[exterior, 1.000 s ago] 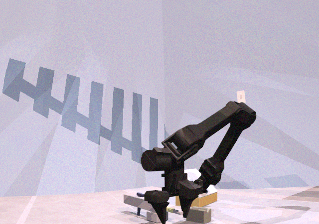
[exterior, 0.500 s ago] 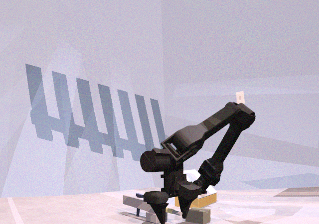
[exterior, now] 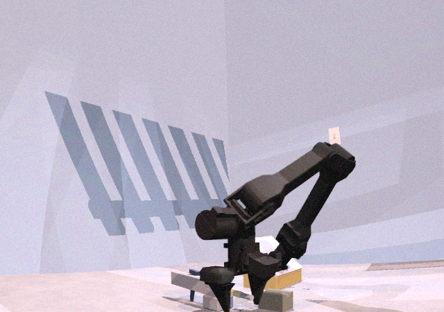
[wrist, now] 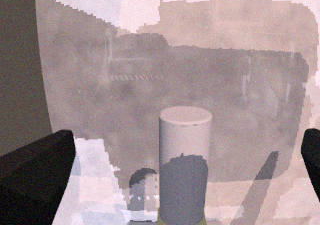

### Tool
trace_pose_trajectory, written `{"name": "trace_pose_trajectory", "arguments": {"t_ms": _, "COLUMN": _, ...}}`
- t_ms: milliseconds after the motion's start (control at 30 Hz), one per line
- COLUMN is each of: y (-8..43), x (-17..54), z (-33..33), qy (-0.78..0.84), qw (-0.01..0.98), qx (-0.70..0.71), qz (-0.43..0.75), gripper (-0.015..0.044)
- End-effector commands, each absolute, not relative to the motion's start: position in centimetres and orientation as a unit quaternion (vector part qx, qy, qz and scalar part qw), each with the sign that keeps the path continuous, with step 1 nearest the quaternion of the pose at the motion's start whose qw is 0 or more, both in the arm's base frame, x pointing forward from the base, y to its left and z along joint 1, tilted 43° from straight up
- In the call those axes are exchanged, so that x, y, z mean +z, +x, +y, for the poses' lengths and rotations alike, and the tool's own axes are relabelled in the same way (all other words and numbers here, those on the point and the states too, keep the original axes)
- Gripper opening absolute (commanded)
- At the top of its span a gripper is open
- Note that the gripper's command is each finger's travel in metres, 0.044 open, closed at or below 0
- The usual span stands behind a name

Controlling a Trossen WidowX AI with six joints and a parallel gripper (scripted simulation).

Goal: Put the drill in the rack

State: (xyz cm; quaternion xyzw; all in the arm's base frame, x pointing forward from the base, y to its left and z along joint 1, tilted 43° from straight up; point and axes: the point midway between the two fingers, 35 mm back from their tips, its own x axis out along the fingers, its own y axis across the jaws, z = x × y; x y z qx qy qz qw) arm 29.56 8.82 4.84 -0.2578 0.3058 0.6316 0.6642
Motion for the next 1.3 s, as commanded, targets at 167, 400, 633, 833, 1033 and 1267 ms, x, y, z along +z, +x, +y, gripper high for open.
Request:
{"name": "trace_pose_trajectory", "arguments": {"t_ms": 167, "y": 29.56, "x": 4.84, "z": 8.82, "qy": -0.258, "qw": 0.664, "qx": 0.632, "qz": 0.306, "gripper": 0.0282}}
{"name": "trace_pose_trajectory", "arguments": {"t_ms": 400, "y": 29.56, "x": 4.84, "z": 8.82, "qy": -0.258, "qw": 0.664, "qx": 0.632, "qz": 0.306, "gripper": 0.0099}}
{"name": "trace_pose_trajectory", "arguments": {"t_ms": 633, "y": 29.56, "x": 4.84, "z": 8.82, "qy": -0.258, "qw": 0.664, "qx": 0.632, "qz": 0.306, "gripper": 0.0013}}
{"name": "trace_pose_trajectory", "arguments": {"t_ms": 833, "y": 29.29, "x": 4.86, "z": 8.82, "qy": -0.255, "qw": 0.662, "qx": 0.633, "qz": 0.308, "gripper": 0.0}}
{"name": "trace_pose_trajectory", "arguments": {"t_ms": 1033, "y": 29.27, "x": 4.87, "z": 8.82, "qy": -0.255, "qw": 0.662, "qx": 0.633, "qz": 0.308, "gripper": 0.0}}
{"name": "trace_pose_trajectory", "arguments": {"t_ms": 1267, "y": 29.22, "x": 4.88, "z": 8.82, "qy": -0.255, "qw": 0.662, "qx": 0.633, "qz": 0.308, "gripper": 0.0}}
